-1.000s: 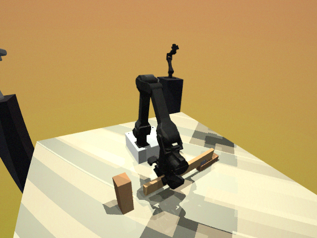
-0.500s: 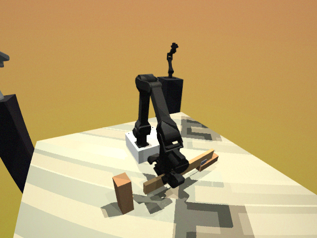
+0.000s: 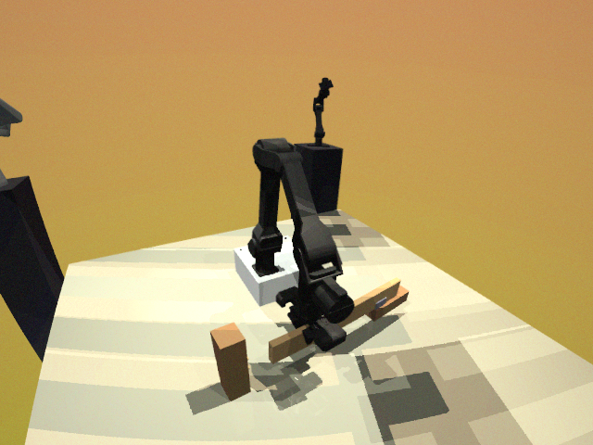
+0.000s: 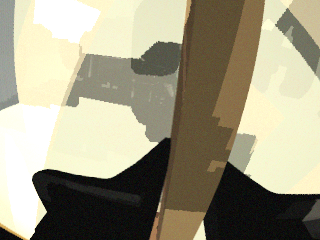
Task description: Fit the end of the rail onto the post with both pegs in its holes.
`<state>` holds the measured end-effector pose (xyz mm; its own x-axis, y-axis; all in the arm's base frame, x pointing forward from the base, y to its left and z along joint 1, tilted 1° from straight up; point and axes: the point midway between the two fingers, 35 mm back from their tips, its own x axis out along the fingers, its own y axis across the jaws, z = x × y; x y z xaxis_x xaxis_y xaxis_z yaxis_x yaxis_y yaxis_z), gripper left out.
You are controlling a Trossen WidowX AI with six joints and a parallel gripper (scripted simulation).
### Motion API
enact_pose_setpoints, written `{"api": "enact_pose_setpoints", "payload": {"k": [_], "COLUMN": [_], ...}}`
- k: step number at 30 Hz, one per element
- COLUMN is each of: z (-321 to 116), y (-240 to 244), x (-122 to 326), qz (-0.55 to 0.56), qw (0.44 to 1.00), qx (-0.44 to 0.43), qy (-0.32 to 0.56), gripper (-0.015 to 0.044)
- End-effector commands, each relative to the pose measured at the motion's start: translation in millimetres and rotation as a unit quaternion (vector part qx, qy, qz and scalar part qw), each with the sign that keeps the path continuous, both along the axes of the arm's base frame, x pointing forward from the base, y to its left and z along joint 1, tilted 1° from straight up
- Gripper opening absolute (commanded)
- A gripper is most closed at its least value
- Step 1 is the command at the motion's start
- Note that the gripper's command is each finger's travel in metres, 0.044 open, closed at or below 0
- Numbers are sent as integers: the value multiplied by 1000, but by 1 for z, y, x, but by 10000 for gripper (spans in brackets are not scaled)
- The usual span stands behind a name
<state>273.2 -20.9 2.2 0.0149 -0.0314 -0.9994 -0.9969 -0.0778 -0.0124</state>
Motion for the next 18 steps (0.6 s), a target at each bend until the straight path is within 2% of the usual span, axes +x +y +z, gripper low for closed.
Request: {"api": "enact_pose_setpoints", "payload": {"k": [1,18], "z": [-1,1], "y": [1,1], "x": [1,-1], "qz": [-1,-1], "qw": [1000,1000], "qx": [2,2], "qy": [-2,-2], "gripper": [0,0]}}
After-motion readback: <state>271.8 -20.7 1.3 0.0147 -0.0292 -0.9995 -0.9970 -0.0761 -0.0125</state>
